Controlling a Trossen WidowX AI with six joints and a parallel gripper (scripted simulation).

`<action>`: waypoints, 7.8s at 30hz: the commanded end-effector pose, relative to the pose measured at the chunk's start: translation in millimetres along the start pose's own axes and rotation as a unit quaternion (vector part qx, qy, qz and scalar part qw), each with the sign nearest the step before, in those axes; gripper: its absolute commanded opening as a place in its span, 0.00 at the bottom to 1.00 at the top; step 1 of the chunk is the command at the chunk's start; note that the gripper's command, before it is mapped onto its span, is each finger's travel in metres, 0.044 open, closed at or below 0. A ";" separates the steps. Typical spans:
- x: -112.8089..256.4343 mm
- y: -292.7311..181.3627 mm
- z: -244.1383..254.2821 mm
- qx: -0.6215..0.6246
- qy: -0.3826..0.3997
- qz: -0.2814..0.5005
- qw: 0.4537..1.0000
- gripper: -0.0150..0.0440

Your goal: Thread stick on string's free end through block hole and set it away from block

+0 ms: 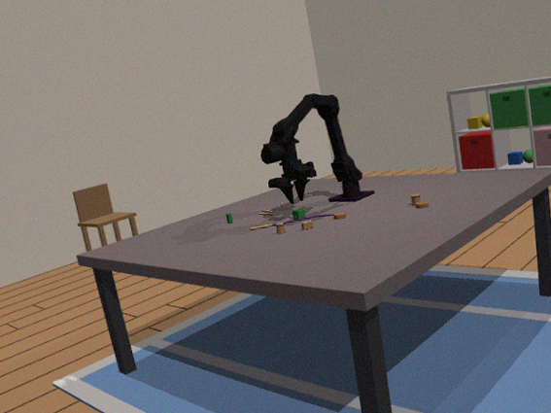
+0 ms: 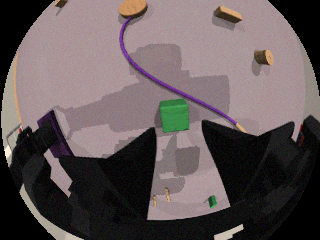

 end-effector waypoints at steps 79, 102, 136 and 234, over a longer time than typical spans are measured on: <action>3.4 -69.0 -89.7 -0.911 -0.007 -0.002 0.413 0.69; -5.3 -69.4 -90.5 -0.911 -0.007 -0.002 0.413 0.46; -56.6 -69.6 -90.1 -0.911 -0.007 -0.002 0.413 0.46; 0.6 -48.4 -93.7 -0.624 -0.005 -0.001 0.782 0.25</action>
Point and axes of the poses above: the point midway between the two fingers, 35 mm back from their tips, its own x axis back along the fingers, its own z axis across the jaws, y = z × x, the point moved 7 cm from there along x, back along the fingers, and after that the axes turned 15 degrees about x, right-handed, at the moved point
